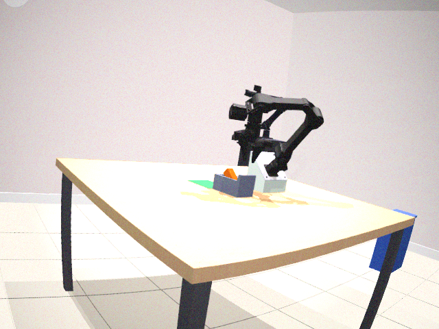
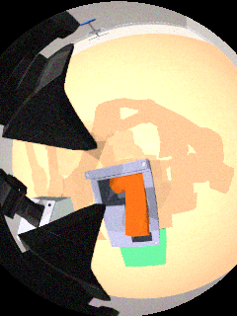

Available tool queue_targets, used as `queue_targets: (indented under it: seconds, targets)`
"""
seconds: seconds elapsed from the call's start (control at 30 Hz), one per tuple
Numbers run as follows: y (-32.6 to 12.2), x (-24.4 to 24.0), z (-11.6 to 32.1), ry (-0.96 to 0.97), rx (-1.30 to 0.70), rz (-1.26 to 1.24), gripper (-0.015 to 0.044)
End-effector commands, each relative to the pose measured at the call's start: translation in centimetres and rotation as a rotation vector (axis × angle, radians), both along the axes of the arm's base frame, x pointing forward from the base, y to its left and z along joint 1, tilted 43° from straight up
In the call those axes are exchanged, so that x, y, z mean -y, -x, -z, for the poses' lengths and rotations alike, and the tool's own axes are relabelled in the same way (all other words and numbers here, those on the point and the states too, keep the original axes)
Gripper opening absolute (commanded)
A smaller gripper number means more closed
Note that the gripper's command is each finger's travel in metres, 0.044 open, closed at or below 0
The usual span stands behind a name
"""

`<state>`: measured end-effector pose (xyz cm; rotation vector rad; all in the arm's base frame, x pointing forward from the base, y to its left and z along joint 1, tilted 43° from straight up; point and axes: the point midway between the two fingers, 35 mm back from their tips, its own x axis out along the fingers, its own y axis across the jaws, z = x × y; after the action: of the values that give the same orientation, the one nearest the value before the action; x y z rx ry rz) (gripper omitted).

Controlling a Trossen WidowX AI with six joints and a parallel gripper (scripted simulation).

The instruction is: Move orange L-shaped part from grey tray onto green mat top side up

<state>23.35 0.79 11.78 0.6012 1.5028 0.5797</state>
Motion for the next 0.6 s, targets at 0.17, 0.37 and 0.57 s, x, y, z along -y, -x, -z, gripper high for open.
queue_targets:
  seconds: [0.17,0.37,0.57]
  targets:
    - [-1.1,2.8,2.3,0.013,-0.487,0.524,0.028]
    - [-1.5,5.2,4.3,0.018,-0.92,0.989,0.028]
    - [-1.6,5.7,4.8,0.019,-1.023,1.099,0.028]
